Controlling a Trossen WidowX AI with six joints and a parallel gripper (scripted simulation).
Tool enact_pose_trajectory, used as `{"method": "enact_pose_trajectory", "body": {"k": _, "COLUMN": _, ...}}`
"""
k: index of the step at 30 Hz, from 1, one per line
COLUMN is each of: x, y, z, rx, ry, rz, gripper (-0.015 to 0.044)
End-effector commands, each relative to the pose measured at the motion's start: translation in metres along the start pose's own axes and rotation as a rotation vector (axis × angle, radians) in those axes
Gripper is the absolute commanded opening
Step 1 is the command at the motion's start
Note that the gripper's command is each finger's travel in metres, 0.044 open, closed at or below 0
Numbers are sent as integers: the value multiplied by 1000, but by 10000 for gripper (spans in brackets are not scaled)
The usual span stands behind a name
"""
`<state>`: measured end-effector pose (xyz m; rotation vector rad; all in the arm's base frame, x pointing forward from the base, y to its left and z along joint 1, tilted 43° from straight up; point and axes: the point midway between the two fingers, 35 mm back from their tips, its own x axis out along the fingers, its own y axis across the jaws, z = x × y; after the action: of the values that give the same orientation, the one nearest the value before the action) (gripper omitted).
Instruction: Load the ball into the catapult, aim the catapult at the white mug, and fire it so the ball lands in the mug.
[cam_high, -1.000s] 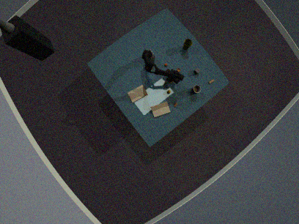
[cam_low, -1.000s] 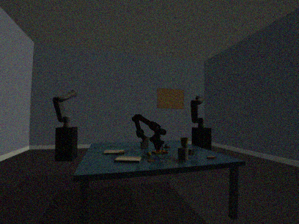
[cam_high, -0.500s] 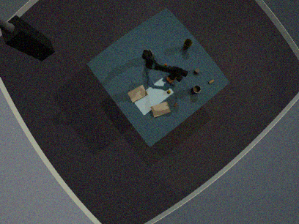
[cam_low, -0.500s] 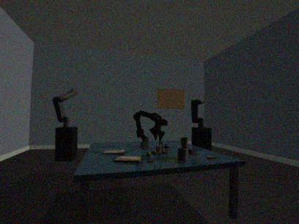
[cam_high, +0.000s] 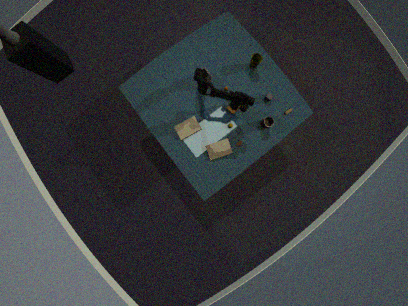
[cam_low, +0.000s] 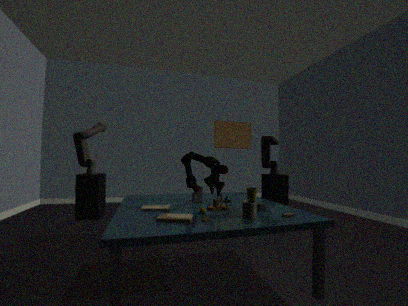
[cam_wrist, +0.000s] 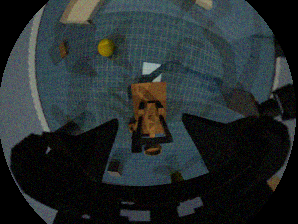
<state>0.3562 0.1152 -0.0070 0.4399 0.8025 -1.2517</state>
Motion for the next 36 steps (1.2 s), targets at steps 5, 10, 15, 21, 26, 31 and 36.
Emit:
{"method": "enact_pose_trajectory", "body": {"k": 5, "x": 23, "y": -3, "z": 3, "rx": -3, "ry": -5, "rz": -9, "gripper": 440}}
{"method": "enact_pose_trajectory", "body": {"k": 10, "x": 31, "y": -3, "z": 3, "rx": -3, "ry": -5, "rz": -9, "gripper": 440}}
{"method": "enact_pose_trajectory", "body": {"k": 15, "x": 39, "y": -2, "z": 3, "rx": -3, "ry": -5, "rz": -9, "gripper": 440}}
{"method": "enact_pose_trajectory", "body": {"k": 21, "x": 49, "y": -2, "z": 3, "rx": -2, "ry": -6, "rz": -9, "gripper": 440}}
{"method": "enact_pose_trajectory", "body": {"k": 26, "x": 57, "y": -3, "z": 4, "rx": -2, "ry": -6, "rz": -9, "gripper": 440}}
{"method": "enact_pose_trajectory", "body": {"k": 31, "x": 65, "y": -3, "z": 4, "rx": -2, "ry": -7, "rz": -9, "gripper": 440}}
{"method": "enact_pose_trajectory", "body": {"k": 36, "x": 73, "y": -4, "z": 4, "rx": -2, "ry": -8, "rz": -9, "gripper": 440}}
